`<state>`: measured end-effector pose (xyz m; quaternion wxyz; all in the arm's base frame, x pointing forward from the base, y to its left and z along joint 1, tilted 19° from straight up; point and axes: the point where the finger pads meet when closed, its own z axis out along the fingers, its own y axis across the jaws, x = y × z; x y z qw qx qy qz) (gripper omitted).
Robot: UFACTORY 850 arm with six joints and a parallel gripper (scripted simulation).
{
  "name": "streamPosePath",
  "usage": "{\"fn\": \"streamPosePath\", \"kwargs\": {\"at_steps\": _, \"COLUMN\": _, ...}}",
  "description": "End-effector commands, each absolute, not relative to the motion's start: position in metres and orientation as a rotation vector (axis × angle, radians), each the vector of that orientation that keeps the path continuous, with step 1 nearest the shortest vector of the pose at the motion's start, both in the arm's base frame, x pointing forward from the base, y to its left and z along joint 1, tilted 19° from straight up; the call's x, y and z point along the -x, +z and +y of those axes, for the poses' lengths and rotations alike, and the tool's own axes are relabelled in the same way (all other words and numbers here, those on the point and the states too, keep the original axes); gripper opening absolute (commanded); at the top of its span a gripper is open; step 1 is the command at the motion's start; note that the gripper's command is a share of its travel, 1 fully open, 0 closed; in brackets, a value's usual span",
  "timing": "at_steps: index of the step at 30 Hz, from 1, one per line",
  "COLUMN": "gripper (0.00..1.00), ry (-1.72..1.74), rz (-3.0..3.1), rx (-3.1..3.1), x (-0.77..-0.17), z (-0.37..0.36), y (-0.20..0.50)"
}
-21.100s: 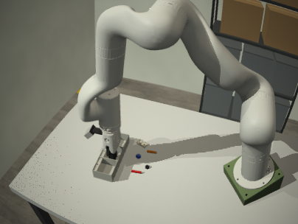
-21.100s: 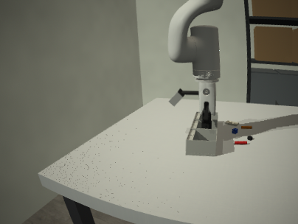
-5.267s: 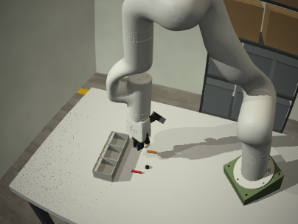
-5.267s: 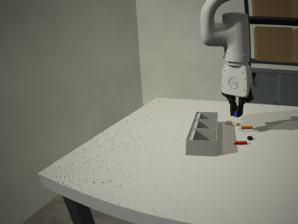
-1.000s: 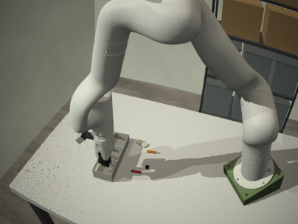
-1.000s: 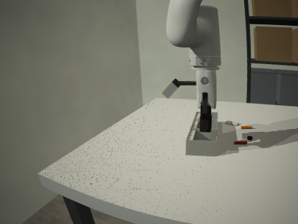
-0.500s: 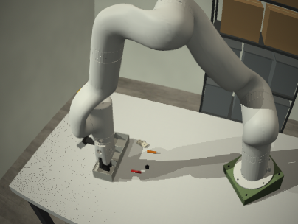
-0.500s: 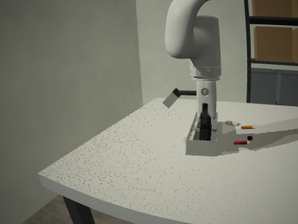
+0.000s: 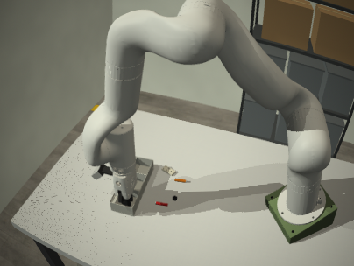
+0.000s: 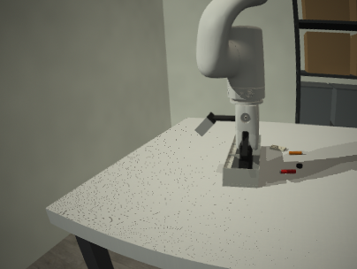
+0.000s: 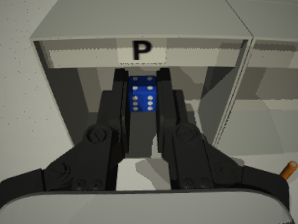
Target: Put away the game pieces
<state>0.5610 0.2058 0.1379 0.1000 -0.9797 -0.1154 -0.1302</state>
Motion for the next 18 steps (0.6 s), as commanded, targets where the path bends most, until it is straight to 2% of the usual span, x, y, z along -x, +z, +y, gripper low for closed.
{"fn": "streamPosePath", "kwargs": {"at_steps": 1, "gripper": 0.0, "ry": -0.388, "rz": -0.341, "rx": 2.894, "x": -0.5618, "z": 0.206, "y": 0.1385}}
{"fn": "streamPosePath", "kwargs": {"at_steps": 6, "gripper": 0.0, "ry": -0.388, "rz": -0.341, "rx": 2.894, "x": -0.5618, "z": 0.2059, "y": 0.1385}}
{"fn": "streamPosePath", "kwargs": {"at_steps": 7, "gripper": 0.3, "ry": -0.388, "rz": -0.341, "rx": 2.894, "x": -0.5618, "z": 0.2059, "y": 0.1385}}
{"fn": "streamPosePath", "kwargs": {"at_steps": 18, "gripper": 0.3, "ry": -0.388, "rz": -0.341, "rx": 2.894, "x": -0.5618, "z": 0.2059, "y": 0.1385}}
